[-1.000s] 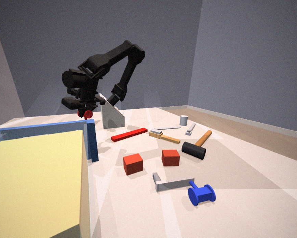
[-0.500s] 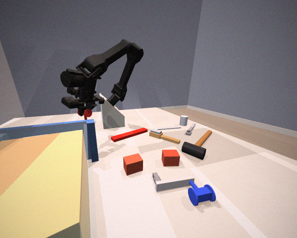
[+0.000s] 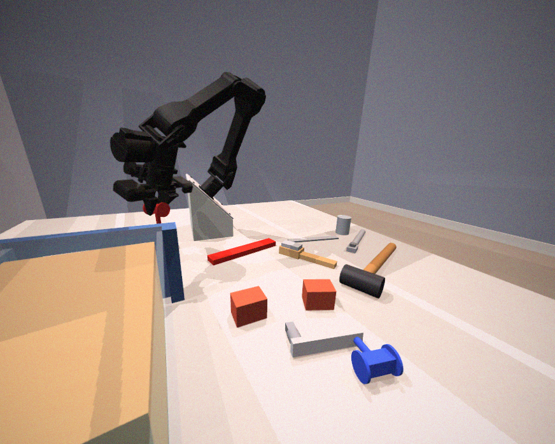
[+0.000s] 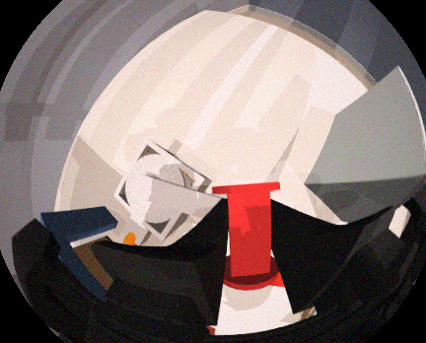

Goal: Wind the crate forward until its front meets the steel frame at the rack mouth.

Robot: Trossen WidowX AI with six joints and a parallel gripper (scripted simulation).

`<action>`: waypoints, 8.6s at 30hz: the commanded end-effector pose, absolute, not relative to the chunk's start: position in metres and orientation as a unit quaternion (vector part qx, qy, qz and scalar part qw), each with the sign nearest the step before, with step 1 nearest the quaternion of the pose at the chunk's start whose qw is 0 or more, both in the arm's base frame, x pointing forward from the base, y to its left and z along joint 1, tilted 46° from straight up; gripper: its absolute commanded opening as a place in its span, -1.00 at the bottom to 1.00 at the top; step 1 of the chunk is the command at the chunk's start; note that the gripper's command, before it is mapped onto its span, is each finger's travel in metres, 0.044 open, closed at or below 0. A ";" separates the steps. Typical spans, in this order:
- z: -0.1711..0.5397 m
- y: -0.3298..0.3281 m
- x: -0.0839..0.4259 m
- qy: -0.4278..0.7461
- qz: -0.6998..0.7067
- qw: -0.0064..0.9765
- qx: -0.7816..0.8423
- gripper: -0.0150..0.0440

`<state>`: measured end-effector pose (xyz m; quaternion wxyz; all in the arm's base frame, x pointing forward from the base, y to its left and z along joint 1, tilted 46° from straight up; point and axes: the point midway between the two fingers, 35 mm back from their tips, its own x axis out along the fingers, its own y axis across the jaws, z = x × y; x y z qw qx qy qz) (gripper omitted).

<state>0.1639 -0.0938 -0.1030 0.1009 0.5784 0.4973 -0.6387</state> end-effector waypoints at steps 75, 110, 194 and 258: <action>-0.161 -0.156 0.115 0.493 -0.657 0.107 0.560 -0.49; -0.188 -0.184 0.121 0.492 -0.657 0.108 0.560 -0.49; -0.233 -0.227 0.199 0.491 -0.656 0.110 0.562 -0.49; -0.225 -0.214 0.269 0.492 -0.655 0.110 0.564 -0.49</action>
